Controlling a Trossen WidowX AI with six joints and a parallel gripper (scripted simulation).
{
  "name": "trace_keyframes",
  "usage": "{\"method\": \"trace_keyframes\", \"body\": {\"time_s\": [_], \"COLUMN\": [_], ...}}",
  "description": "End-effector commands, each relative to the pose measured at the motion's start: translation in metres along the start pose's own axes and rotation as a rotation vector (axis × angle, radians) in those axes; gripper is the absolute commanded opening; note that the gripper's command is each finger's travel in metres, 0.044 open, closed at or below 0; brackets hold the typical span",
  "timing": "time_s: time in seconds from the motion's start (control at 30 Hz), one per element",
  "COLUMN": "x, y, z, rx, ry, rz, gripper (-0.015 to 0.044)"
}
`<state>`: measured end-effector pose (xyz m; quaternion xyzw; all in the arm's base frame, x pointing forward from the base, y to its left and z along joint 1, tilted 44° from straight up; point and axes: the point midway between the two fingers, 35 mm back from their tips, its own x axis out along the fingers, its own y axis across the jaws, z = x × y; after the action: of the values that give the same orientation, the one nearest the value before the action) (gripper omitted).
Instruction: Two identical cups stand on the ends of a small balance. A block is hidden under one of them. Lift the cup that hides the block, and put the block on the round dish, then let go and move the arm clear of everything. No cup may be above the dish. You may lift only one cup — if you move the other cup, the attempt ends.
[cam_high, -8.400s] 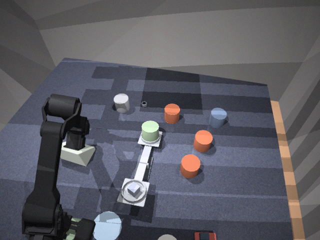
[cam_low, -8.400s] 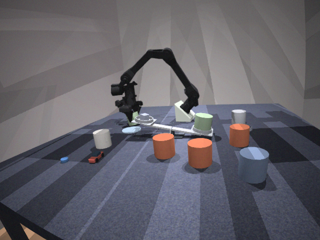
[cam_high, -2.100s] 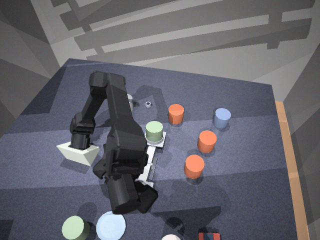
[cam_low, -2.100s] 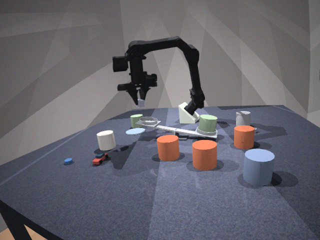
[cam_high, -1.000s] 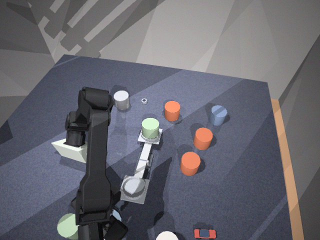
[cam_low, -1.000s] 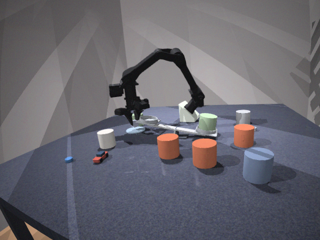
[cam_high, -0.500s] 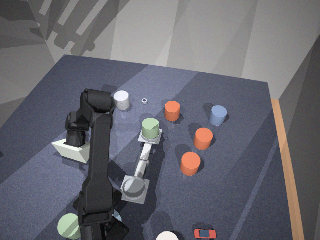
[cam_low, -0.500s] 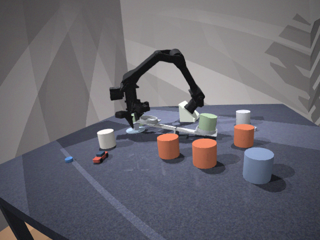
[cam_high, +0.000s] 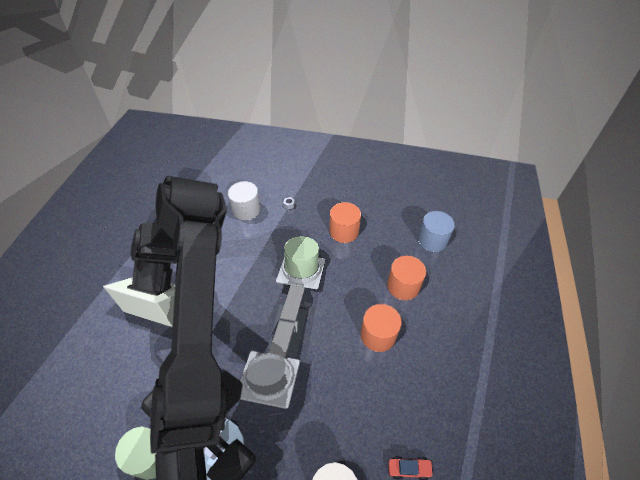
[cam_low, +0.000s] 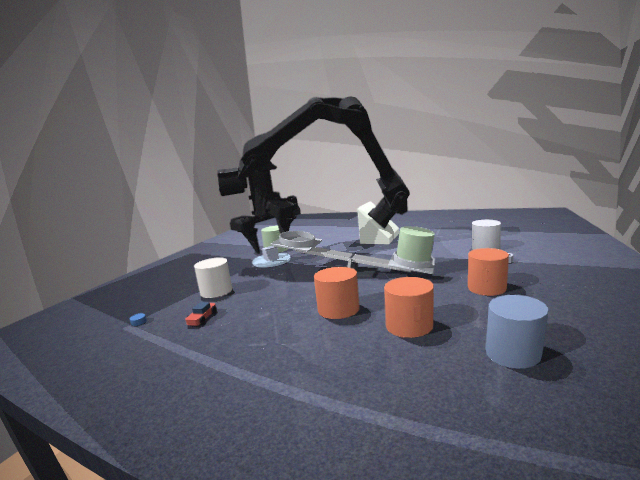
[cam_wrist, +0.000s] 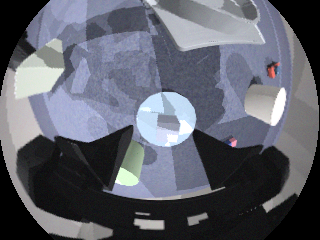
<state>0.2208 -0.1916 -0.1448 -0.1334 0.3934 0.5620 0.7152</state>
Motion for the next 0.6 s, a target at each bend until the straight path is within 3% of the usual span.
{"method": "trace_keyframes", "body": {"time_s": [0.0, 0.17, 0.3, 0.57], "x": [-0.040, -0.043, -0.084, -0.087], "y": [-0.002, -0.002, 0.001, 0.002], "z": [-0.002, -0.002, -0.001, -0.001], "rx": [-0.007, -0.007, -0.002, -0.001], "ry": [0.015, 0.015, 0.017, 0.017], "rz": [-0.028, -0.028, -0.039, -0.039], "gripper": [0.0440, 0.0440, 0.0440, 0.0440]}}
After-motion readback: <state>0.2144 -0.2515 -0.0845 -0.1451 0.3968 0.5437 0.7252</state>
